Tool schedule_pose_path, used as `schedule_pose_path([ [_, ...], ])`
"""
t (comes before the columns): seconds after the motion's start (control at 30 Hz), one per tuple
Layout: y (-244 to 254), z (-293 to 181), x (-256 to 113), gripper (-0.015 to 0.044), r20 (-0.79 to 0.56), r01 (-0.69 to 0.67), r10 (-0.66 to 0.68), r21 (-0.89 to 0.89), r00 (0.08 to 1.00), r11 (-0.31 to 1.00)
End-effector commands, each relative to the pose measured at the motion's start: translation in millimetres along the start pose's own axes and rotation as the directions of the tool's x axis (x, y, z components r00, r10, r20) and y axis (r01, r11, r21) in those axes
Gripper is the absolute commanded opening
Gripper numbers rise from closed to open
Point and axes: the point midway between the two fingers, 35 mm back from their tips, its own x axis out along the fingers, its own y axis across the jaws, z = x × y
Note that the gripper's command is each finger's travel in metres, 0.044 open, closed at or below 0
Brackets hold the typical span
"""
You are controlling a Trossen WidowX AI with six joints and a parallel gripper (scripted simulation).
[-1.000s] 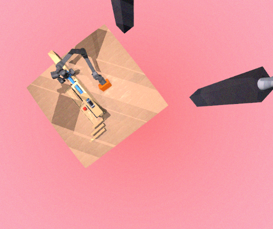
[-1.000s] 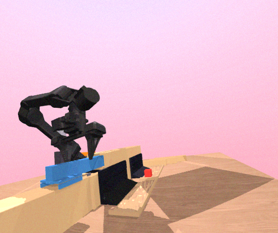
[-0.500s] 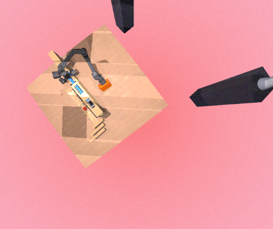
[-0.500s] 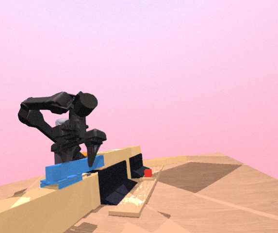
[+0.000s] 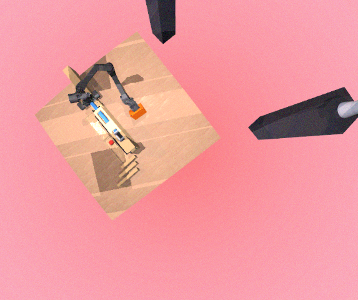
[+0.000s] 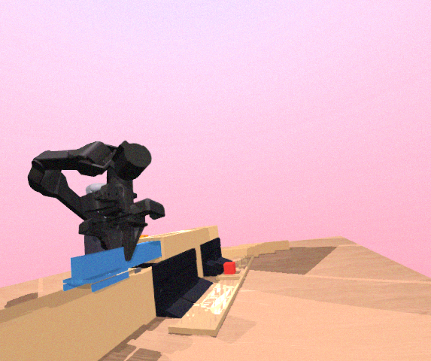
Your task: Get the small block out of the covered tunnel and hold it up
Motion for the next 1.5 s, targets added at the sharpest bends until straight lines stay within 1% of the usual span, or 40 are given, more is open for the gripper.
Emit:
schedule_pose_path([
  [0.0,0.5,0.5,0.3,0.0,0.0,-0.001,0.001,0.008,1.0,1.0],
  [0.17,1.1,-7.4,-0.1,0.0,-0.003,-0.001,0.001,0.008,1.0,1.0],
  [0.73,-0.7,-61.0,-4.7,0.0,-0.004,-0.001,0.001,0.004,1.0,1.0],
  [1.27,-1.0,-62.9,-4.9,0.0,-0.004,-0.002,0.002,0.004,1.0,1.0],
  [1.3,-2.2,-37.5,-5.6,0.0026,0.064,0.008,-0.011,0.056,0.998,0.998],
  [1.47,-2.2,-37.5,-5.6,0.0157,0.064,0.008,-0.011,0.056,0.998,0.998],
])
